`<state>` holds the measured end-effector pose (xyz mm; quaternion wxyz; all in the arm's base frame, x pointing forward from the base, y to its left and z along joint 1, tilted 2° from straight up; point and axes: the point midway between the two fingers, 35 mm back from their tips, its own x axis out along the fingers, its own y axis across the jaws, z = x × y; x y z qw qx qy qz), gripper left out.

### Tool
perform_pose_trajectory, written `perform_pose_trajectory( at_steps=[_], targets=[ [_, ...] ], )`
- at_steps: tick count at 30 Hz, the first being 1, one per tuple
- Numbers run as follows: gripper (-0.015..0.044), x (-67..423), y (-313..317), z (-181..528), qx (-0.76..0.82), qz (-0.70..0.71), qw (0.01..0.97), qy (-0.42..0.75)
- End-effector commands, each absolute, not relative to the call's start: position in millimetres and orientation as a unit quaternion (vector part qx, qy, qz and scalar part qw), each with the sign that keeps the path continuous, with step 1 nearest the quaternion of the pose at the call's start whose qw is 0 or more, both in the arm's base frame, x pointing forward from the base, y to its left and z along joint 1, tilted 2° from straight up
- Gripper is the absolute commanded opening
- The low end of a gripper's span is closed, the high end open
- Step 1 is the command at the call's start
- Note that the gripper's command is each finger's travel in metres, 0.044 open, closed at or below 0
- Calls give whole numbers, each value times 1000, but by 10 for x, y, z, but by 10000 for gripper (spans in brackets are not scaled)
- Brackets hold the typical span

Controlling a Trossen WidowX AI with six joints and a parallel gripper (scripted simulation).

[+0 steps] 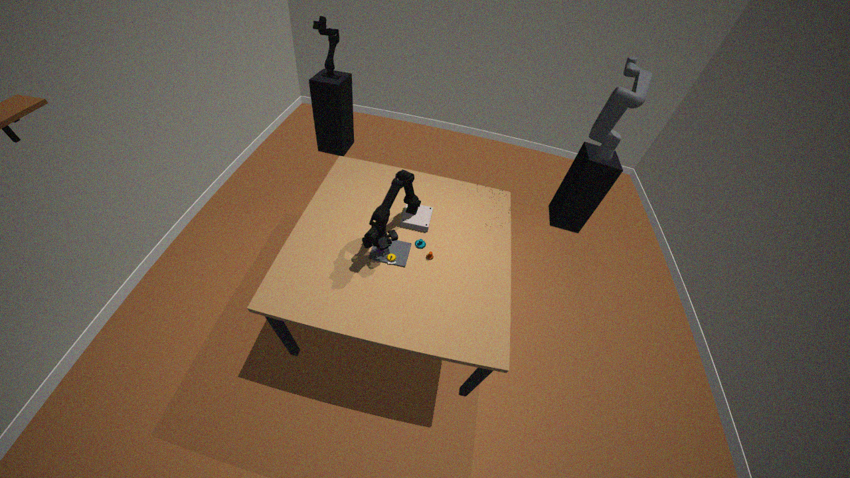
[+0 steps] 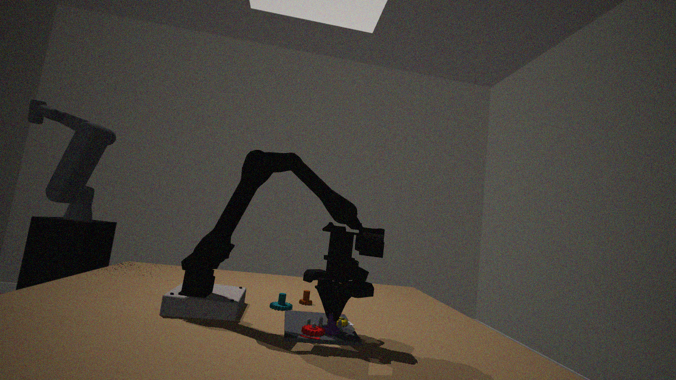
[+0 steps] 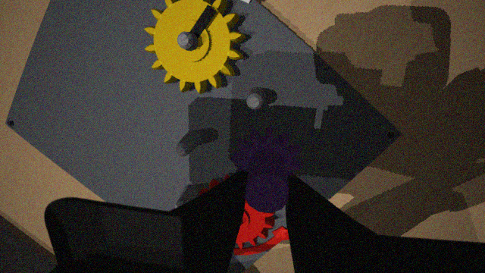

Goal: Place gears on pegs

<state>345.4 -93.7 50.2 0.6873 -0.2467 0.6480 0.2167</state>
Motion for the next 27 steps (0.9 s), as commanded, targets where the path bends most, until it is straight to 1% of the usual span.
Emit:
perform_pose_trajectory(
  at_steps=[1,2,3,7,13,16,20,27],
  targets=[
    [105,3457,-938,507,-237,207,691,651],
    [131,3456,-937,510,-231,202,693,652],
    [140,3456,-937,514,-224,195,695,654],
    [140,3455,-935,565,-205,177,701,660],
    [140,3432,-925,935,-170,144,711,667],
    [140,3424,-922,994,-164,138,712,669],
    [245,3473,-704,922,-177,152,708,666],
    [429,3486,329,889,-180,162,704,667]
  ],
)
